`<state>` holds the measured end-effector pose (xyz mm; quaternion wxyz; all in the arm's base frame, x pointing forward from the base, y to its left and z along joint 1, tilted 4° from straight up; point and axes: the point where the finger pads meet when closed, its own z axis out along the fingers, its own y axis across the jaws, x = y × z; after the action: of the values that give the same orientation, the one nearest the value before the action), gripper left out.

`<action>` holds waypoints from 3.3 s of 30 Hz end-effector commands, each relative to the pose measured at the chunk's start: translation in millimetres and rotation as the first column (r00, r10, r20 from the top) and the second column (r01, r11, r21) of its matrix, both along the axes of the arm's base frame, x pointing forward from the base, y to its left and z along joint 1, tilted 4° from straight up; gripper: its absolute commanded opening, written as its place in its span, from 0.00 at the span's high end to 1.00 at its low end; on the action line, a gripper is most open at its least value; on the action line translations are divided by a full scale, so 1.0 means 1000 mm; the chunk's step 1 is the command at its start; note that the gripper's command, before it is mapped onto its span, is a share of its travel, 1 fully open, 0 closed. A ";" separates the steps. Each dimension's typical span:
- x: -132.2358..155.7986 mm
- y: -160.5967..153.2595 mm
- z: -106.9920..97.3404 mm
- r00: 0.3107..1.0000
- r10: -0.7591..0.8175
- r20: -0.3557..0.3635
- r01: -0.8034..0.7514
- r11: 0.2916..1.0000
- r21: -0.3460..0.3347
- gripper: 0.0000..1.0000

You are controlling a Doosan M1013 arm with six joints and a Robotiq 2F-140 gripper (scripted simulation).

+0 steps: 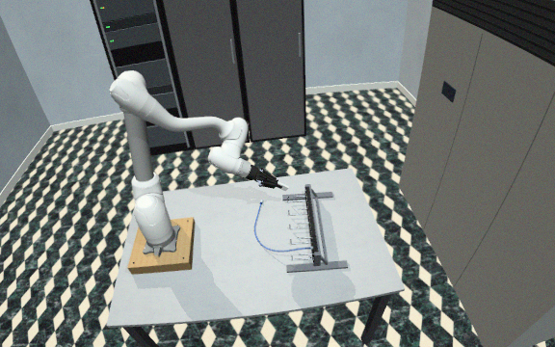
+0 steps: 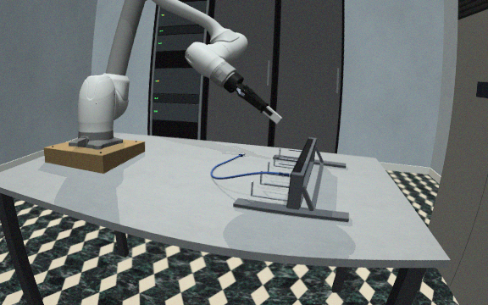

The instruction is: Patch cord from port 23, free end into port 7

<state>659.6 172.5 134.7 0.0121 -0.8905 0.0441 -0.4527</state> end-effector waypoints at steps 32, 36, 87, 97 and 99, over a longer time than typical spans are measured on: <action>0.079 -0.001 -0.056 1.000 0.002 0.004 -0.002 1.000 0.002 1.00; 0.079 -0.001 -0.056 1.000 0.002 0.004 -0.002 1.000 0.002 1.00; -0.026 0.001 0.020 1.000 0.002 0.004 -0.002 1.000 0.002 1.00; -0.034 0.001 0.026 1.000 0.002 0.004 -0.002 1.000 0.002 1.00; -0.034 0.000 0.026 1.000 0.002 0.004 -0.002 1.000 0.002 1.00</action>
<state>625.4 173.4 160.5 0.0141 -0.8894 0.0436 -0.4548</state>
